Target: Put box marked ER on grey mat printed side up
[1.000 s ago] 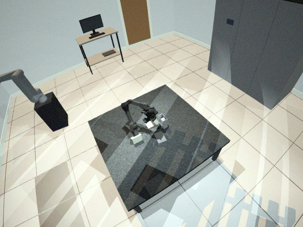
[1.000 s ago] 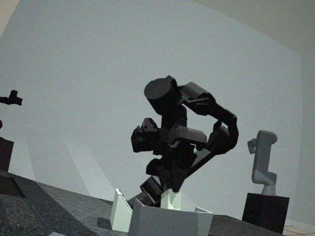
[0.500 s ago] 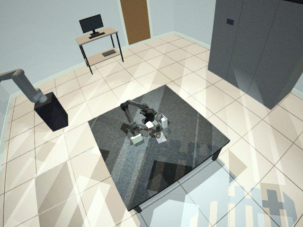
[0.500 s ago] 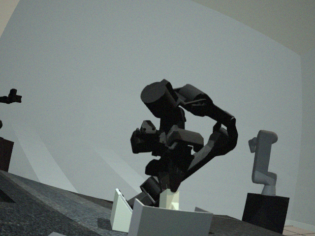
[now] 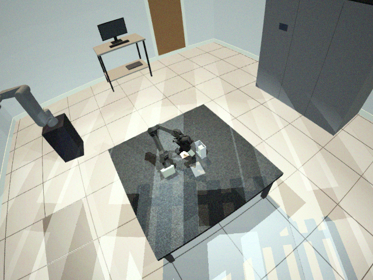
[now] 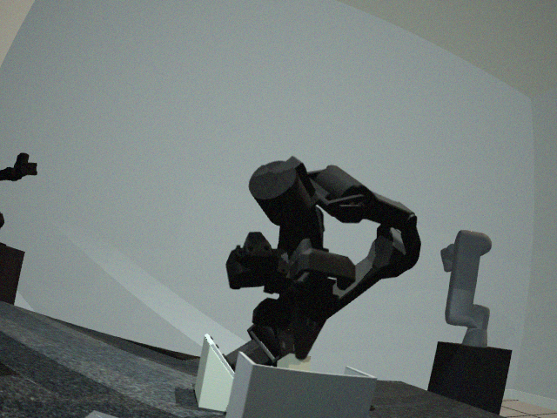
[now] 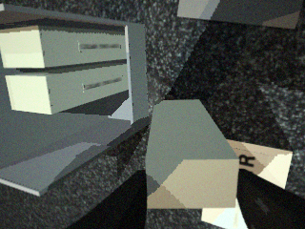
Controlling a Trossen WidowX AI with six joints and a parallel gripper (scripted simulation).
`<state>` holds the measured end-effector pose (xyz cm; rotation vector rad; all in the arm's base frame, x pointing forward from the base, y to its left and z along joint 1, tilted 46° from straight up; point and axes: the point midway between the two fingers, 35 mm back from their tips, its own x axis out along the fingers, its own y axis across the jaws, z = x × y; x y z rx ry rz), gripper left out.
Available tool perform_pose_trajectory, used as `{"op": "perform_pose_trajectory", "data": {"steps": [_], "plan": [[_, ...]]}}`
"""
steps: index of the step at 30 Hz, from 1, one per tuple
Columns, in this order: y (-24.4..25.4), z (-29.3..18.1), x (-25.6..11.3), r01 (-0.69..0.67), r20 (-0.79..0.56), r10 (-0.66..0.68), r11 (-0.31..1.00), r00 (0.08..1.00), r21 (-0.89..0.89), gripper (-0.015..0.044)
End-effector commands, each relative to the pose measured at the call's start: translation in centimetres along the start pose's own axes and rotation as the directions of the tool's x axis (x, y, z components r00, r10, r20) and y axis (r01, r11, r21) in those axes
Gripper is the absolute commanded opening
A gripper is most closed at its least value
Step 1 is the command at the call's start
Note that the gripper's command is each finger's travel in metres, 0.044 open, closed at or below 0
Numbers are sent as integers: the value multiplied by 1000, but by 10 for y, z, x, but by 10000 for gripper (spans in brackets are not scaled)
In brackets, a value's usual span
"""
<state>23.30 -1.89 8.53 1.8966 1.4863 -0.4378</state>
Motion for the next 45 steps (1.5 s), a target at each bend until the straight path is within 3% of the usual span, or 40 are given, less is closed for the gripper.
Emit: {"op": "perform_pose_trajectory", "data": {"steps": [1, 12, 16, 29, 45], "plan": [[-2, -1, 6, -3, -5, 3, 1000, 1000, 0, 159], [-9, -2, 19, -4, -6, 4, 1000, 1000, 0, 159], [-8, -1, 17, 0, -2, 0, 1000, 1000, 0, 243], [-13, -1, 19, -24, -6, 24, 1000, 1000, 1, 243], [14, -1, 24, 159, -6, -159, 987, 987, -2, 243]]}}
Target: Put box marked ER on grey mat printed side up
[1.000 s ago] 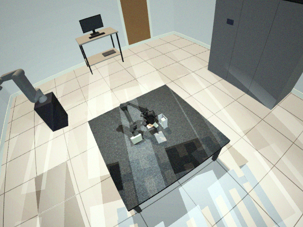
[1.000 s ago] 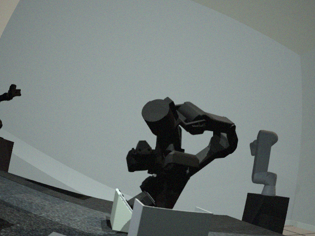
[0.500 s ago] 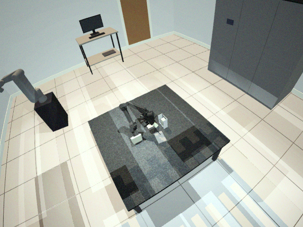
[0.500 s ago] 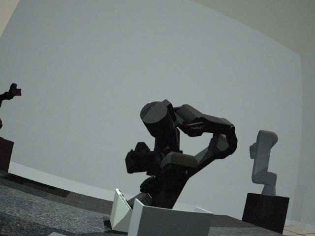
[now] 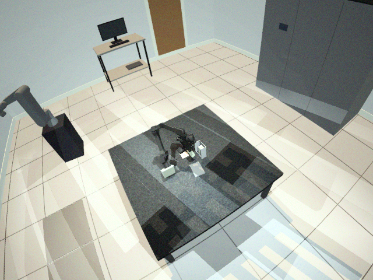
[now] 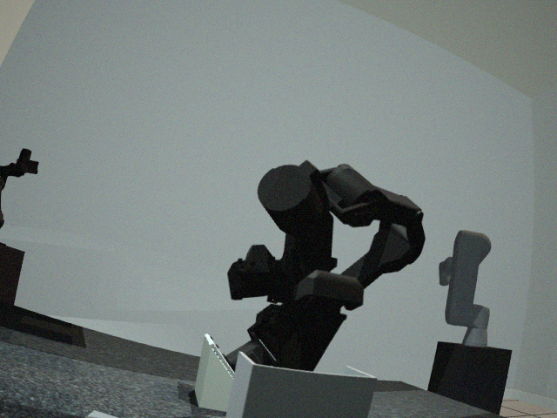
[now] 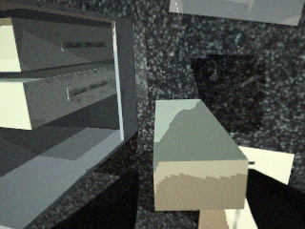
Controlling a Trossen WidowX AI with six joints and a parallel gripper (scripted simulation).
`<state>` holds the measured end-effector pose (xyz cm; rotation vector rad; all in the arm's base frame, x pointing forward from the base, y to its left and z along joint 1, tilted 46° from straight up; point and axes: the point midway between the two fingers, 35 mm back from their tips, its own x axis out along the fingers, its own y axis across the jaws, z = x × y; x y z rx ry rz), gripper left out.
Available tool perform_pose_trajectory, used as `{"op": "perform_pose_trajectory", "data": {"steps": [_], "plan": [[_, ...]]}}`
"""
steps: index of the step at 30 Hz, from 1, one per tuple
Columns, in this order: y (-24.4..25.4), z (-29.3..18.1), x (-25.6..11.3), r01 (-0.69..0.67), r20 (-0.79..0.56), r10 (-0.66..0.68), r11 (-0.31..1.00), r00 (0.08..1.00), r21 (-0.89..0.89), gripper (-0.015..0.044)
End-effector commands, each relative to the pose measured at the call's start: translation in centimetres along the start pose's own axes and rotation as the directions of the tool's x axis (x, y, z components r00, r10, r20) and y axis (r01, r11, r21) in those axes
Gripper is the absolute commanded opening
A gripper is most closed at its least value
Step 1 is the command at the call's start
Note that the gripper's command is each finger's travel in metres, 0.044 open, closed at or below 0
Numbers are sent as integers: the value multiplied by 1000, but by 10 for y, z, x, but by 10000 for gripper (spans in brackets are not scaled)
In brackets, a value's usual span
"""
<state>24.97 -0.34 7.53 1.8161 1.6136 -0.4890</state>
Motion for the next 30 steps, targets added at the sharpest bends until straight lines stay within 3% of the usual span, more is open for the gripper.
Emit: {"op": "perform_pose_trajectory", "data": {"steps": [1, 17, 24, 30], "plan": [[5, 0, 2, 48, 1, -48, 999, 999, -3, 243], [30, -1, 9, 219, 2, -219, 976, 976, -5, 243], [28, -1, 7, 189, 1, -189, 982, 982, -3, 427], [33, 0, -7, 191, 2, -191, 982, 982, -2, 440]]}}
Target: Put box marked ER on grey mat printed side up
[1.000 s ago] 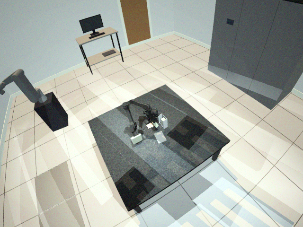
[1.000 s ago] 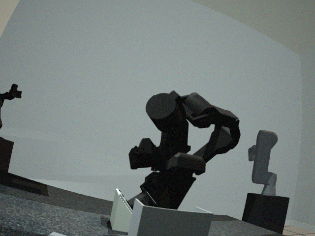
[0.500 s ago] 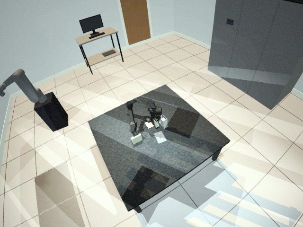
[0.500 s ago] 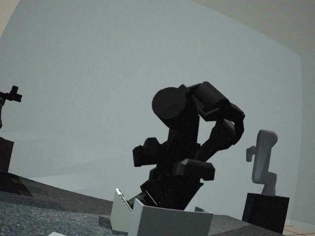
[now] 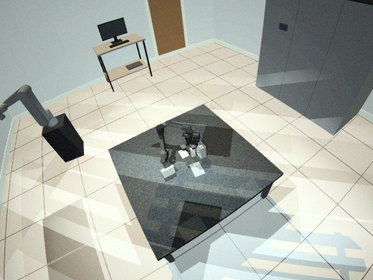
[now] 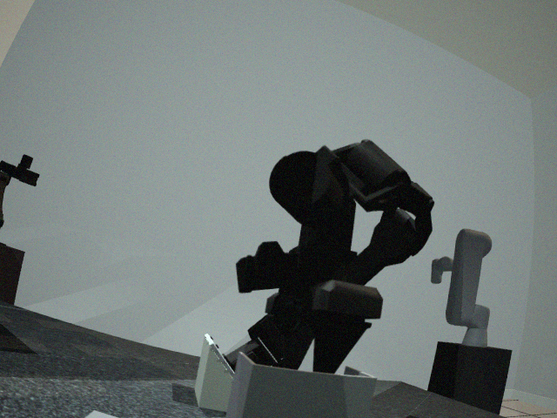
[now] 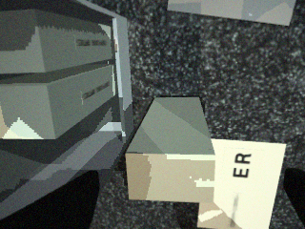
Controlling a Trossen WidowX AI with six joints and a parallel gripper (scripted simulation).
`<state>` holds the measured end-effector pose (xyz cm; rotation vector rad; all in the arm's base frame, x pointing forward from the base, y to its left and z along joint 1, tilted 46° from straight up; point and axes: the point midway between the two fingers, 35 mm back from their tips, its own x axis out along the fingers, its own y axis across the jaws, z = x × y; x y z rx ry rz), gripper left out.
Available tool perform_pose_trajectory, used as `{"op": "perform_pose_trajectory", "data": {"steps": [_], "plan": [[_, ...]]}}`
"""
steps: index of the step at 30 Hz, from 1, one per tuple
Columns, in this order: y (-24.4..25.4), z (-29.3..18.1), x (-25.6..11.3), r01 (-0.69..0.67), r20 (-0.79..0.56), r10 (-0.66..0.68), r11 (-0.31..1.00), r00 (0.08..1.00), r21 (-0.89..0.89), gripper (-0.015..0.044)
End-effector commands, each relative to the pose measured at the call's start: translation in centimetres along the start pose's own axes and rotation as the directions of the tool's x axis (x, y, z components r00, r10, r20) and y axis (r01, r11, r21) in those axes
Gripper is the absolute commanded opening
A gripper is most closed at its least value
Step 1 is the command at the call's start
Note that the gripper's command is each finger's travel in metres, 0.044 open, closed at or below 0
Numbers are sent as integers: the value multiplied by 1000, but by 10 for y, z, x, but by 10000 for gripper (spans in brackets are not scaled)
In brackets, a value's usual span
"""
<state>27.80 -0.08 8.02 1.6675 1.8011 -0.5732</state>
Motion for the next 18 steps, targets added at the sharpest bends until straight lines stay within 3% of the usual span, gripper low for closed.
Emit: {"op": "perform_pose_trajectory", "data": {"steps": [1, 5, 13, 18], "plan": [[2, 1, -20, -2, 5, 2, 1000, 1000, -1, 440], [3, 1, -27, -1, 5, 1, 1000, 1000, -1, 440], [4, 1, -24, -13, 6, 13, 1000, 1000, -2, 243], [4, 1, -24, -13, 6, 13, 1000, 1000, -2, 243]]}}
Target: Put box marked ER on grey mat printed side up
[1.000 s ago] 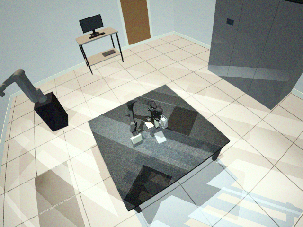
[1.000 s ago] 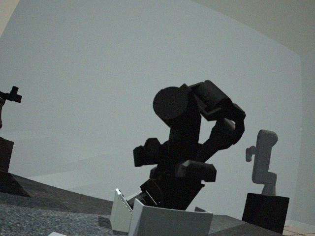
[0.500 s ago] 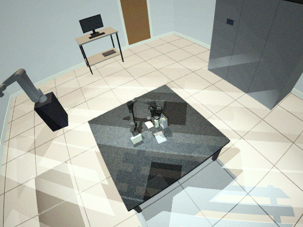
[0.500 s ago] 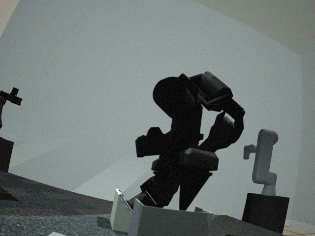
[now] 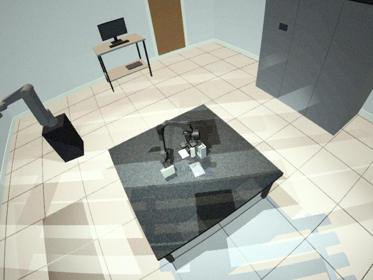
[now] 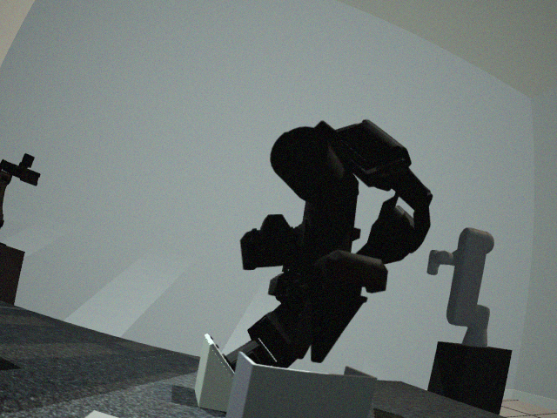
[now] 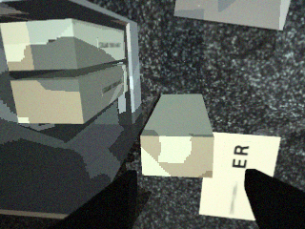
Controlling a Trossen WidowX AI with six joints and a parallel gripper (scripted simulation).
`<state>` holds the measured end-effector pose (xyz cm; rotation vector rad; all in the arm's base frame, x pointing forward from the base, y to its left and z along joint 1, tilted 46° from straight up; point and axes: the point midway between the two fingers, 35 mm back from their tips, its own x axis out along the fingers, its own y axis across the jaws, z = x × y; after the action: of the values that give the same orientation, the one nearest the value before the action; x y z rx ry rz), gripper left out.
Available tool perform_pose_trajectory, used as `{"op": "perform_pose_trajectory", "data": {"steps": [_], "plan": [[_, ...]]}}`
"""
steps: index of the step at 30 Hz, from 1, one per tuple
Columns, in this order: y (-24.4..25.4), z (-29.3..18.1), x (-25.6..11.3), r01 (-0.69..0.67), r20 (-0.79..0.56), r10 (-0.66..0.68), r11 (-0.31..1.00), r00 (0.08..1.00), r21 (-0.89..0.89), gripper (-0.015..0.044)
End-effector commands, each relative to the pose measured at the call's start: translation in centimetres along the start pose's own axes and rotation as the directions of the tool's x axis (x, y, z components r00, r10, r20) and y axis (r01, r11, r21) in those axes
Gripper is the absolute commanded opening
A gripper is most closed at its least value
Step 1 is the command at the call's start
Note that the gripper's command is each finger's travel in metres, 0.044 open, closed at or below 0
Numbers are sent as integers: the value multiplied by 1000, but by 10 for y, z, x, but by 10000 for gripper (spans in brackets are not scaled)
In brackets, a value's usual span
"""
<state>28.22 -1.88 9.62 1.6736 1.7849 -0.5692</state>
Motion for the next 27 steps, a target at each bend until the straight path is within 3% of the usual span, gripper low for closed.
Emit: {"op": "perform_pose_trajectory", "data": {"steps": [1, 27], "plan": [[0, 0, 0, 0, 0, 0, 1000, 1000, 1, 243], [12, -1, -4, 105, 0, -105, 994, 994, -2, 243]]}}
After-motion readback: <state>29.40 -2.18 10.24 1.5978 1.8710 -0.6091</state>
